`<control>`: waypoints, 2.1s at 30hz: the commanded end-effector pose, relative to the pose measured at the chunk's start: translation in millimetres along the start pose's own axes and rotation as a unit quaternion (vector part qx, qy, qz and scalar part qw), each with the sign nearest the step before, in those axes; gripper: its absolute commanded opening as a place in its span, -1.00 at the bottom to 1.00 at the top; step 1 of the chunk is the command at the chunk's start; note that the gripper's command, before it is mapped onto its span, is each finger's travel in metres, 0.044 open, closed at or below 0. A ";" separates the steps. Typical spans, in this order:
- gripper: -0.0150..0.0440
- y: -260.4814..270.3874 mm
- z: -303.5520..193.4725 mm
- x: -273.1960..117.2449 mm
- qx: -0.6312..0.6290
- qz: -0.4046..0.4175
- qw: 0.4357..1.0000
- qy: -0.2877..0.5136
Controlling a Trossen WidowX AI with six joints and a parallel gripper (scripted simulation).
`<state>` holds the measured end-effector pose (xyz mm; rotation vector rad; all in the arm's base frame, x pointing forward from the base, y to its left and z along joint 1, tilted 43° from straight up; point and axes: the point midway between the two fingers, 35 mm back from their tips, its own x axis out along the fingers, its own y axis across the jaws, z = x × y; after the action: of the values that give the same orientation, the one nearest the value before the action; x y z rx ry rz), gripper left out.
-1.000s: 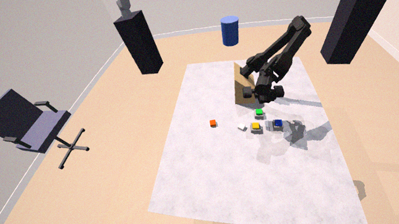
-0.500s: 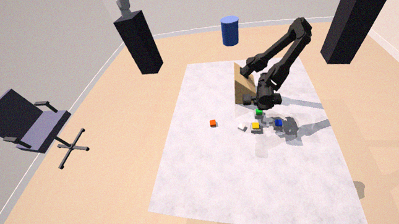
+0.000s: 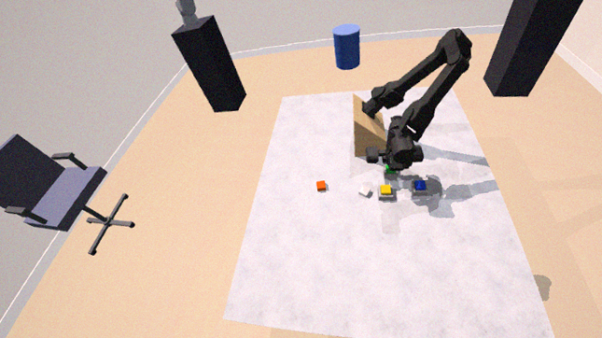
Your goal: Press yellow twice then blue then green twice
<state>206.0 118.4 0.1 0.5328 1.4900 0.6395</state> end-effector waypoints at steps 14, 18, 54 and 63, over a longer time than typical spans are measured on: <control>-0.42 0.1 -3.3 5.5 0.005 0.003 1.000 0.005; -0.42 0.1 -3.3 5.5 0.005 0.003 1.000 0.005; -0.42 0.1 -3.3 5.5 0.005 0.003 1.000 0.005; -0.42 0.1 -3.3 5.5 0.005 0.003 1.000 0.005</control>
<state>205.3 121.2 -2.8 0.5361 1.4910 0.6415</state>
